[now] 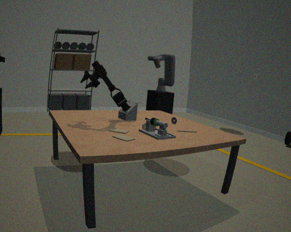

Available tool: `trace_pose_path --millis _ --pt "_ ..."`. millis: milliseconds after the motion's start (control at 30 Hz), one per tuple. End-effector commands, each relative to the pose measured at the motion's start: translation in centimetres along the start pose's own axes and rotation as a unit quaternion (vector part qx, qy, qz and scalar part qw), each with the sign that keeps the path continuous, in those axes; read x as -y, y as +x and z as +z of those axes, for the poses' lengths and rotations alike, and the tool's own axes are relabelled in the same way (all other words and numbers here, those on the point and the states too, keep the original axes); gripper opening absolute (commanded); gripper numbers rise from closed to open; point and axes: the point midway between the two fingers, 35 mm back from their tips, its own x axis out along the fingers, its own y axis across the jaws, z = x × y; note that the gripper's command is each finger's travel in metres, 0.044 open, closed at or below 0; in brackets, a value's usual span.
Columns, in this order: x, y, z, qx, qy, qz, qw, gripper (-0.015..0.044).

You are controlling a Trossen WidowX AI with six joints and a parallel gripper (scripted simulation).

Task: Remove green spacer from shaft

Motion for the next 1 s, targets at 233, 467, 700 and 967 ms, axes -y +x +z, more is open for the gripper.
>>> trace_pose_path --millis 233,467,700,967 --pt "-5.5 -2.1 -8.0 -0.192 0.211 0.08 0.955 0.044" --pt "-11.4 -8.7 -14.7 -0.41 0.421 0.067 0.806 0.044" --pt "-16.3 -18.5 -17.6 -0.602 0.548 -0.036 0.579 0.044" --pt "-19.1 -28.2 -16.1 -0.725 0.564 -0.167 0.359 0.044"
